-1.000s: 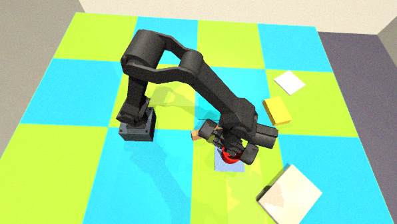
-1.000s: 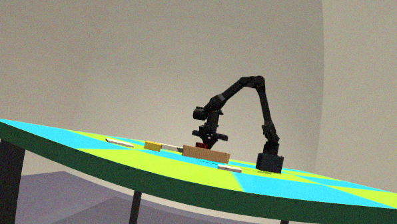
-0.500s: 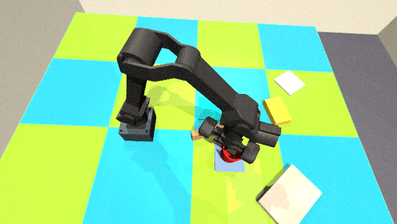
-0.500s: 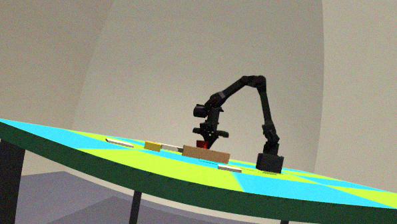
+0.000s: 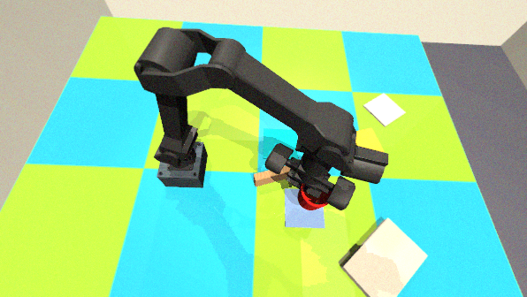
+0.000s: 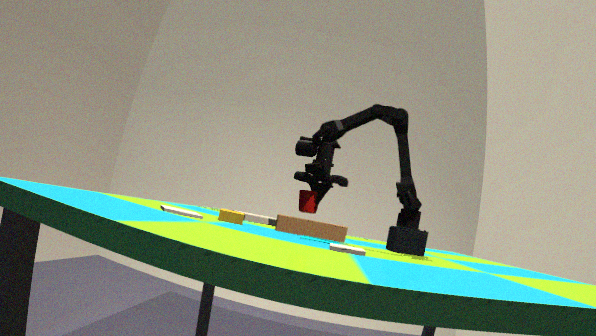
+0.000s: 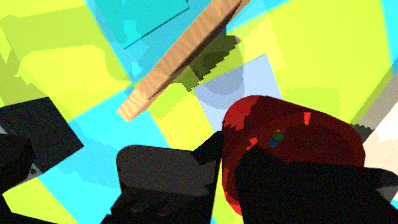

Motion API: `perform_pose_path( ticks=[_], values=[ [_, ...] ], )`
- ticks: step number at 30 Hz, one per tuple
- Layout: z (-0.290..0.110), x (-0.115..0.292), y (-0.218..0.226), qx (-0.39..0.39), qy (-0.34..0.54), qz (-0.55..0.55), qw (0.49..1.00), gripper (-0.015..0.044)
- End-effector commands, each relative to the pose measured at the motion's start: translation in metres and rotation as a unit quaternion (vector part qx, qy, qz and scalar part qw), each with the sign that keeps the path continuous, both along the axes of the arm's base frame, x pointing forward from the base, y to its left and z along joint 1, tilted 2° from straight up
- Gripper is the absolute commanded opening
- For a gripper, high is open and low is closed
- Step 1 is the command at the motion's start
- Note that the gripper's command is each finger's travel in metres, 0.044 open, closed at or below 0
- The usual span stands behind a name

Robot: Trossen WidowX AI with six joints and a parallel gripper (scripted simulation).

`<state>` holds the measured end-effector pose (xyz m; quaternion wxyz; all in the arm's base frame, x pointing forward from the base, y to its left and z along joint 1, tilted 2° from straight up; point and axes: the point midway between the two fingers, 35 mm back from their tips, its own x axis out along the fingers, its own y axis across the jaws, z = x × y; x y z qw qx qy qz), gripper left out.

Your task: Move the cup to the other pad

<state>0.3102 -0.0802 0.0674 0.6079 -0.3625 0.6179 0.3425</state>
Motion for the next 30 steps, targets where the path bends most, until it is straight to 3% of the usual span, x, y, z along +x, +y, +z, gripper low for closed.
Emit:
perform_pose_path(
  ticks=[1, 19, 30],
  values=[
    [0.004, 0.000, 0.000, -0.001, -0.001, -0.002, 1.000, 0.0000],
    [0.001, -0.001, 0.001, 0.000, 0.000, 0.000, 1.000, 0.0000],
    [0.001, -0.008, 0.024, 0.001, 0.000, -0.001, 1.000, 0.0000]
  ],
)
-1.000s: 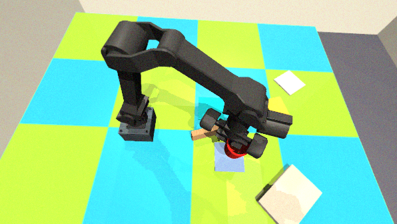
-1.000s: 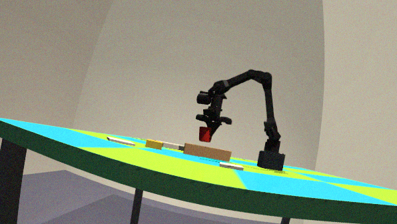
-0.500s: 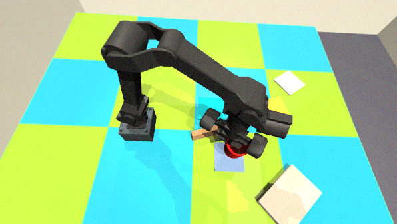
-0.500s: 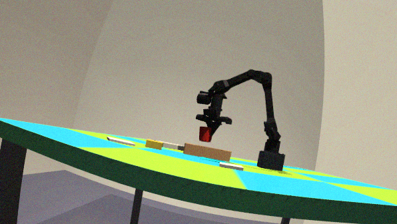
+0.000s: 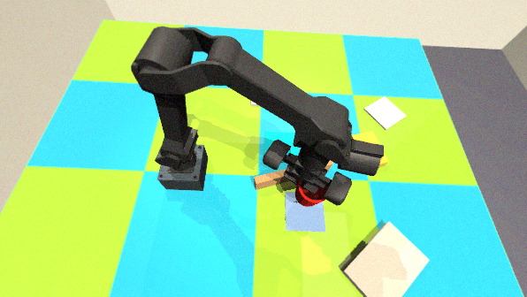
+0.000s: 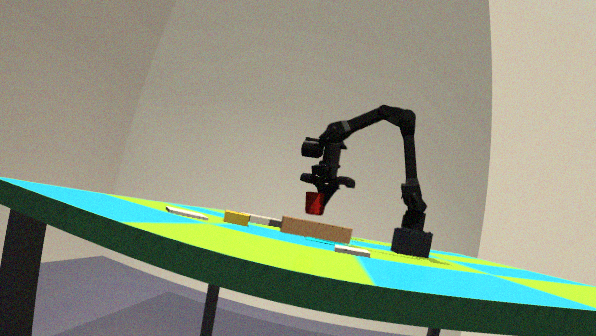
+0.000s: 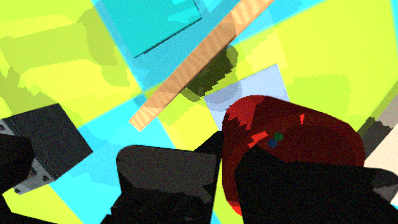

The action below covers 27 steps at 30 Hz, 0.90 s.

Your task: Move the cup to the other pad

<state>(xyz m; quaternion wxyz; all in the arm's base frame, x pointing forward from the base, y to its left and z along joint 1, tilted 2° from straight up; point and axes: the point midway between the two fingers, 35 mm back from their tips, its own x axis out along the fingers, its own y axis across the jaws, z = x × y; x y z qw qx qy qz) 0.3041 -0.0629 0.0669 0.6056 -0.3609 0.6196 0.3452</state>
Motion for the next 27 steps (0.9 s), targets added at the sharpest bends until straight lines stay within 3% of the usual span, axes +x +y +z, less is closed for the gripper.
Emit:
perform_pose_path(
  ticks=[1, 27],
  values=[
    [0.001, -0.002, 0.010, -0.001, -0.004, -0.002, 1.000, 0.0000],
    [0.000, -0.021, 0.067, 0.002, -0.004, -0.003, 1.000, 0.0000]
  ],
)
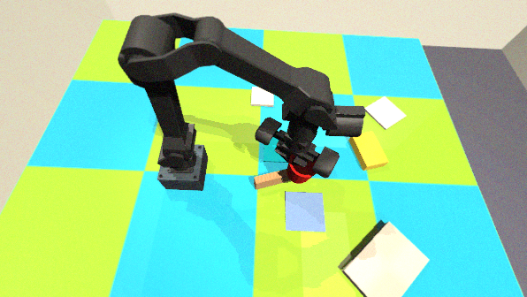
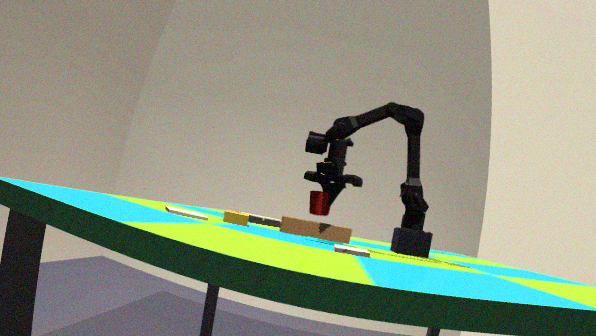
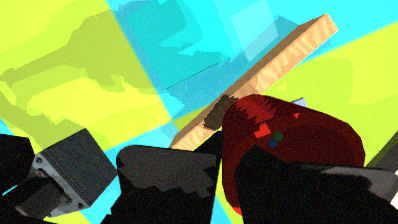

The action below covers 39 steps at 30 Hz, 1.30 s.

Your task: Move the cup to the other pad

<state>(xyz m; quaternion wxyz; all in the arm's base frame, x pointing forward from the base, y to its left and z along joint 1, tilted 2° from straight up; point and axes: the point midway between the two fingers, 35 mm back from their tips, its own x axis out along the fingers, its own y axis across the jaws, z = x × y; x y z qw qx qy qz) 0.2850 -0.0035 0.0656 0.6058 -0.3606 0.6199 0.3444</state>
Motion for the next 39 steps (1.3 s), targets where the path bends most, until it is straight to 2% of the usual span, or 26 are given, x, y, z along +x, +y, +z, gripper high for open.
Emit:
perform_pose_path(
  ticks=[1, 39],
  values=[
    [0.001, -0.002, 0.009, 0.002, -0.003, -0.002, 1.000, 0.0000],
    [0.002, -0.026, 0.083, 0.005, -0.003, -0.002, 1.000, 0.0000]
  ],
)
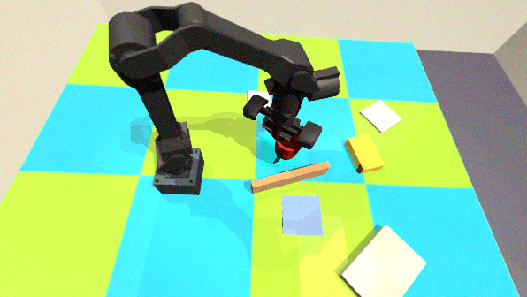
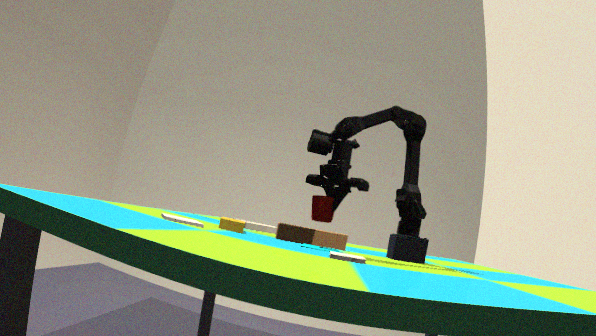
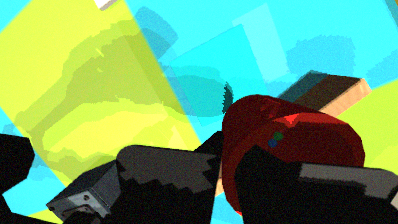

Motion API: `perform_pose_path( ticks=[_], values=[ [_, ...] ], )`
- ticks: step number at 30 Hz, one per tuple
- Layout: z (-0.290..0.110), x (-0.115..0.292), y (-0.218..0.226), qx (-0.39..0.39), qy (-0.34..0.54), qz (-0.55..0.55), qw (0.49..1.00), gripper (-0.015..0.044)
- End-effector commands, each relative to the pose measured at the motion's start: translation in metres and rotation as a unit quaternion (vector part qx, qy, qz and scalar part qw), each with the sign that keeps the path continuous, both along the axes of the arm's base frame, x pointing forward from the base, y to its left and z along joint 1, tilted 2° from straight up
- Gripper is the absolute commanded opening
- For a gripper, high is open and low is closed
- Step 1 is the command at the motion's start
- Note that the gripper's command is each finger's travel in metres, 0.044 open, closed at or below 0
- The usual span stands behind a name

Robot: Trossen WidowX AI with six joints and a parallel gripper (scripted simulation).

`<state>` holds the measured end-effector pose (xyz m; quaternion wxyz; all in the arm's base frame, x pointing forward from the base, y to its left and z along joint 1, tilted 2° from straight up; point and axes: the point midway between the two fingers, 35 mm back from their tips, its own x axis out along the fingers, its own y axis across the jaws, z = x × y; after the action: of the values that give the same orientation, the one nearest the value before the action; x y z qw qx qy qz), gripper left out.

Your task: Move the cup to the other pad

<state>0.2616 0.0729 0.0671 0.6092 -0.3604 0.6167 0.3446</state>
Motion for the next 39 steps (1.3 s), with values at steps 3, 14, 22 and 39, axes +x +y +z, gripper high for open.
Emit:
perform_pose_path(
  ticks=[3, 14, 22, 39],
  values=[
    [0.001, -0.005, 0.012, 0.003, 0.001, -0.002, 1.000, 0.0000],
    [0.002, -0.012, 0.033, 0.003, 0.002, -0.002, 1.000, 0.0000],
    [0.001, -0.015, 0.041, 0.004, 0.002, -0.002, 1.000, 0.0000],
    [-0.024, -0.015, 0.042, 0.004, 0.002, -0.002, 1.000, 0.0000]
  ],
)
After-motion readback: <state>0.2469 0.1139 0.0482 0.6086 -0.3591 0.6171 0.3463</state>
